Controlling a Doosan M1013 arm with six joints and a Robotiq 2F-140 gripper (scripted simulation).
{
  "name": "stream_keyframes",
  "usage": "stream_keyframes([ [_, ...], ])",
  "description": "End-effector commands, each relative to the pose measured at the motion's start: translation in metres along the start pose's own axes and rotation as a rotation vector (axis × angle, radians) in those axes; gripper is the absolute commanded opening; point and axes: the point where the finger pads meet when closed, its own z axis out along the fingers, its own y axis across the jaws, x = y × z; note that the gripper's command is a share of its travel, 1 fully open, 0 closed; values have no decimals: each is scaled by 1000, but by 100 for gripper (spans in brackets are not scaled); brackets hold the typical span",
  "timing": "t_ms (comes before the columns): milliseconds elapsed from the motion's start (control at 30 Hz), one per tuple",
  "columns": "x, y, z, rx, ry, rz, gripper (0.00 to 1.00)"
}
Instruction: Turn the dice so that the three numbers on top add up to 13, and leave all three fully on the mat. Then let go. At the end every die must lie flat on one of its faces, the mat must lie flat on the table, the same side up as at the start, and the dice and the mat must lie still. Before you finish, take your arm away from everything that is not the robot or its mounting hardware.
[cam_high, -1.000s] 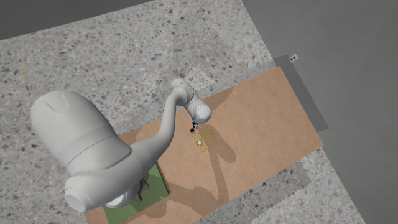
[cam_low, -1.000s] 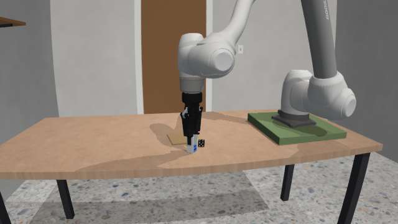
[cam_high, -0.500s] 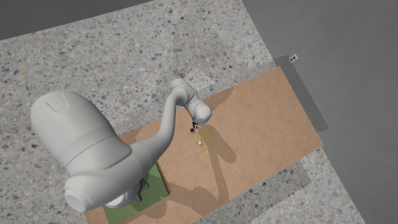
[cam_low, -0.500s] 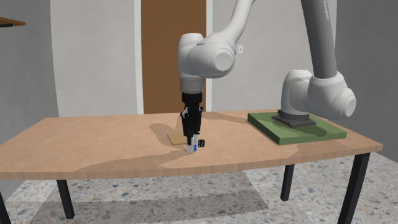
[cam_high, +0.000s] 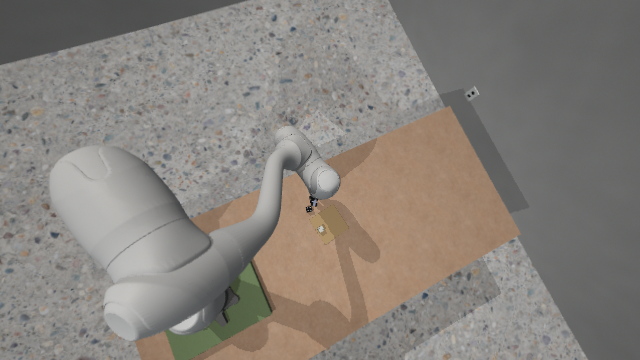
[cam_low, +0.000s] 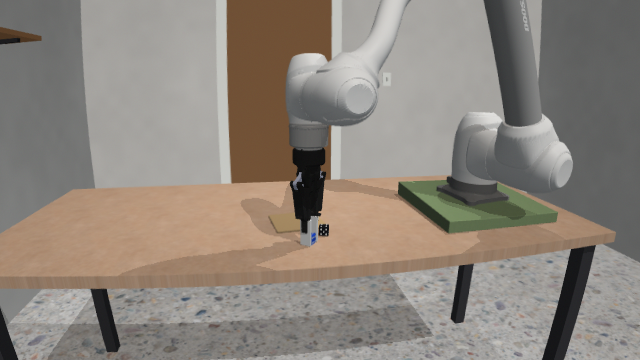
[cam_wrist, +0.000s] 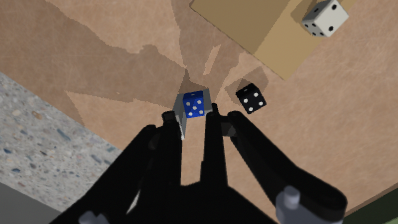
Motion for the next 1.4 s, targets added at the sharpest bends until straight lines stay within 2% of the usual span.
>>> stream_keyframes([
  [0, 0, 0, -1, 0, 0, 0, 13],
  [100, 0, 0, -9, 0, 0, 0, 13],
  [233, 0, 0, -32, 0, 0, 0, 13],
  [300, 0, 0, -32, 0, 0, 0, 13],
  [500, 0, 0, -77, 0, 0, 0, 13],
  [633, 0, 0, -96, 0, 0, 0, 13],
  [1100, 1, 1, -100, 0, 0, -9, 13],
  [1367, 45, 42, -102, 0, 0, -290, 13],
])
